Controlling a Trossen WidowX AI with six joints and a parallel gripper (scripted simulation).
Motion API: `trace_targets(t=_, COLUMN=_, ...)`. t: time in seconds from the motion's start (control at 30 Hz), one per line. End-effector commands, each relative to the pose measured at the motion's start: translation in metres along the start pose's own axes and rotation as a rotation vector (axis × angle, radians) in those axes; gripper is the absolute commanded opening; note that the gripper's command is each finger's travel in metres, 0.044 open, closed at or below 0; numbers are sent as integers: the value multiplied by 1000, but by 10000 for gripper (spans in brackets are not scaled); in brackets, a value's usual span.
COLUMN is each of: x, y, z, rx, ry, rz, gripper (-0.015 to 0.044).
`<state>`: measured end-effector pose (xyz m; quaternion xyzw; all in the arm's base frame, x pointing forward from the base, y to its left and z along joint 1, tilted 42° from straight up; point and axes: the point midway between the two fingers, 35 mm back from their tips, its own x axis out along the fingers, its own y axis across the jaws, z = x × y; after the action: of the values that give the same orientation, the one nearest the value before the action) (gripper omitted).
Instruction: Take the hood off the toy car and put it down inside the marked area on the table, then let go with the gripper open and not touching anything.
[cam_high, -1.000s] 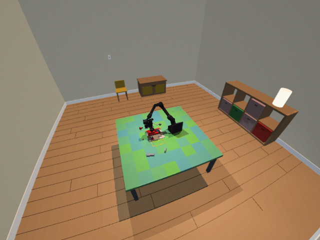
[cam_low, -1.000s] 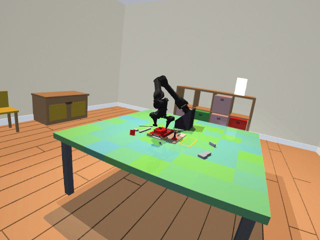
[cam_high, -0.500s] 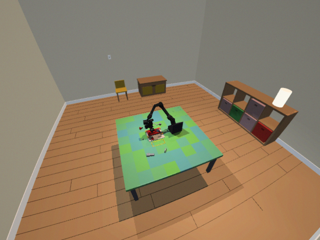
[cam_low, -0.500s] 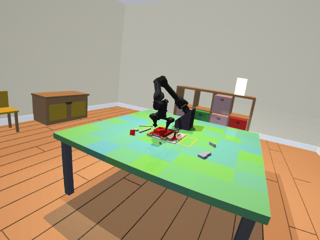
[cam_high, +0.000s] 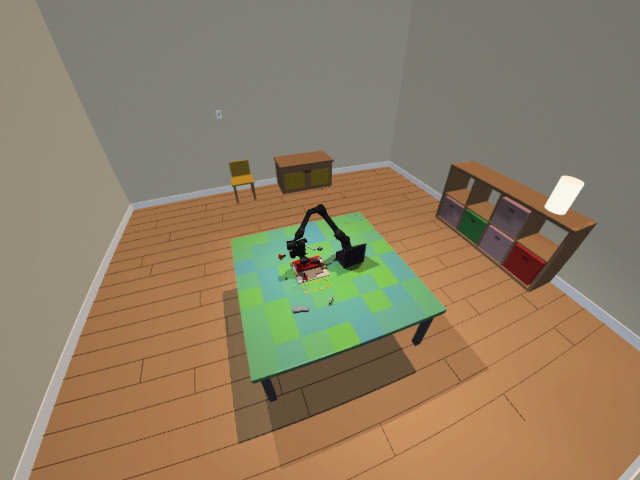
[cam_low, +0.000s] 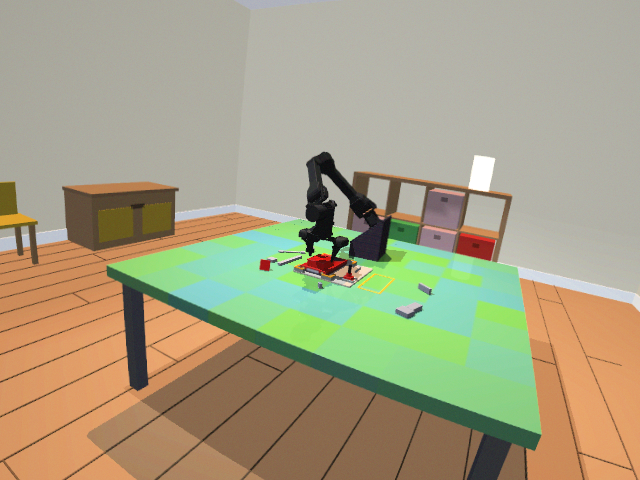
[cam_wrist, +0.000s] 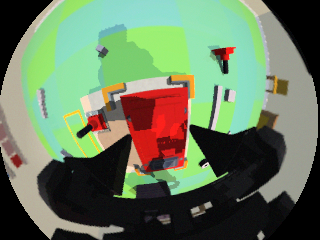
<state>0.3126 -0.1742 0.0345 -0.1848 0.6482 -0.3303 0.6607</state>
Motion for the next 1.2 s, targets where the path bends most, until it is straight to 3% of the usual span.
trace_targets(t=0.0, x=3, y=1, z=-1, rx=-4, ry=2, rz=4, gripper=440)
trace_targets(t=0.73, x=14, y=1, z=-1, rx=-4, ry=2, rz=3, gripper=440)
trace_targets(t=0.87, x=11, y=0, z=0, rx=0, ry=0, rz=-1, gripper=335)
trace_targets(t=1.17, x=11, y=0, z=0, rx=0, ry=0, rz=-1, gripper=275)
